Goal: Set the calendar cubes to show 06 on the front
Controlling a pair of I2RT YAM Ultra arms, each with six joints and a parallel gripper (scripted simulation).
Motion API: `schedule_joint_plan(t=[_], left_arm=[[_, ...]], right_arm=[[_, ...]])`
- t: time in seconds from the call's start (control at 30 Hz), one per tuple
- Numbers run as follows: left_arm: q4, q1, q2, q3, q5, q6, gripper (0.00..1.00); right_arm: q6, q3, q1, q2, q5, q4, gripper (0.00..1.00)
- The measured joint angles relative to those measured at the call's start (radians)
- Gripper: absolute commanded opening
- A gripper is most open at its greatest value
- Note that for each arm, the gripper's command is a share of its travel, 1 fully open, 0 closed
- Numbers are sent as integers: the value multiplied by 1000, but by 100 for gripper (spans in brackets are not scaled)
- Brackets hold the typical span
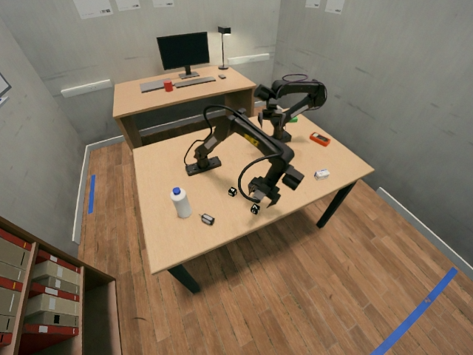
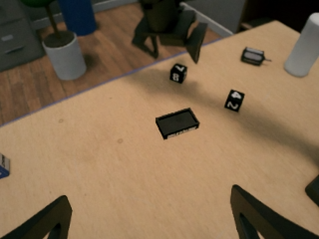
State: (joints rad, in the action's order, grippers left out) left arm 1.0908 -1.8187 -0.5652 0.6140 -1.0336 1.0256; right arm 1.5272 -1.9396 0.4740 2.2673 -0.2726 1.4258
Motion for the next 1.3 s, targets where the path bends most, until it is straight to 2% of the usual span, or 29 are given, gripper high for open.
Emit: schedule_joint_plan(t=[0.33, 0.67, 0.87, 1.3], left_arm=[[0, 0, 0, 0, 0, 0, 100], [0, 0, 0, 0, 0, 0, 100], [0, 0, 0, 0, 0, 0, 100], [0, 0, 0, 0, 0, 0, 100]], right_arm=[[168, 161, -169, -147, 227, -144, 100], [336, 409, -343, -319, 439, -332, 100], [375, 477, -370, -362, 475, -381, 100], [386, 484, -370, -362, 485, -409, 100]])
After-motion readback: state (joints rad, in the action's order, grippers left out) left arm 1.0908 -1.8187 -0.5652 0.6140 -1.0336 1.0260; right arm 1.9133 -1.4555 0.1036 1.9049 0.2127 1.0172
